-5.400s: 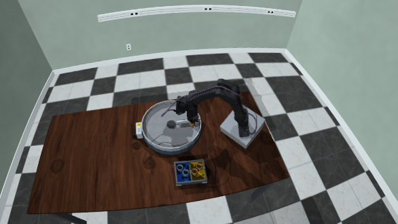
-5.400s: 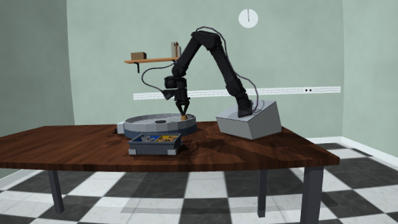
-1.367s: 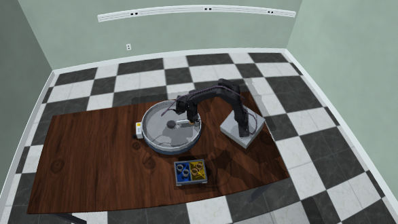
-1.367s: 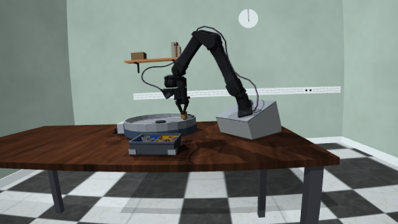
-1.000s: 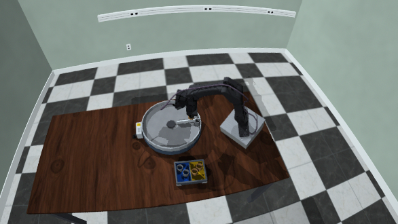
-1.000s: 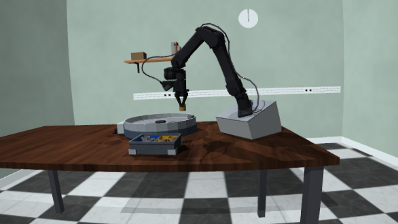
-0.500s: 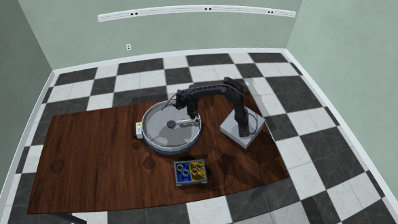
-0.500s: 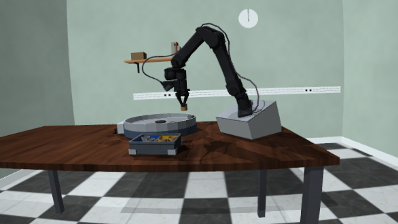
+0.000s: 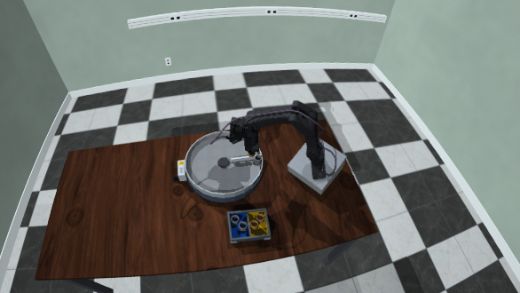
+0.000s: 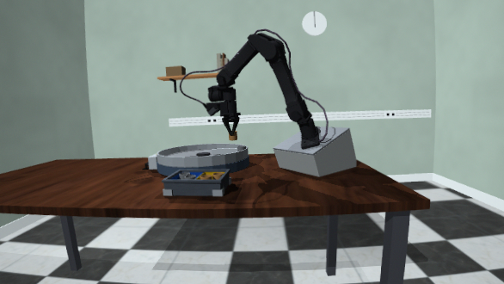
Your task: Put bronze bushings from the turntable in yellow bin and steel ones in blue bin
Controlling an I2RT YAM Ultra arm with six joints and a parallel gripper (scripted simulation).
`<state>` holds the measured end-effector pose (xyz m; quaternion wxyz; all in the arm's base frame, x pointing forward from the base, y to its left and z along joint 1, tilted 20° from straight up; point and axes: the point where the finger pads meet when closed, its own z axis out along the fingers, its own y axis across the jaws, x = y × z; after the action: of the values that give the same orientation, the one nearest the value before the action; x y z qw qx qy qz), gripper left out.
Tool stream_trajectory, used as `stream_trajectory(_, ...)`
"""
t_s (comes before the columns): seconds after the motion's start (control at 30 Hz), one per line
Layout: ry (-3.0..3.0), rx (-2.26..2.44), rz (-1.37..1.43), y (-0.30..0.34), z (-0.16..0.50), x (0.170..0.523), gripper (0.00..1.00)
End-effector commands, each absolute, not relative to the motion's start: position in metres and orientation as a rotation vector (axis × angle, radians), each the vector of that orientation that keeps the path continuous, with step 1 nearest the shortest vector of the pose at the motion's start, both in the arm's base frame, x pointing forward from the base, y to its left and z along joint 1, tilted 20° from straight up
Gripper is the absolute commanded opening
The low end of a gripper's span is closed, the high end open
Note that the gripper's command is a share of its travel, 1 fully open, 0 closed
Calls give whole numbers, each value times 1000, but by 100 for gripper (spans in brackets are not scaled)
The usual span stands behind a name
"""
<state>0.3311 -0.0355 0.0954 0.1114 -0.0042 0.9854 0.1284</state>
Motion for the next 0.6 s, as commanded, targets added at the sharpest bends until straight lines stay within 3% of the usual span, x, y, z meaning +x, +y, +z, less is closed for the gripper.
stream_trajectory(0.0,2847,-7,357,-42,113,337,0)
stream_trajectory(0.57,2851,-2,359,-33,114,337,0)
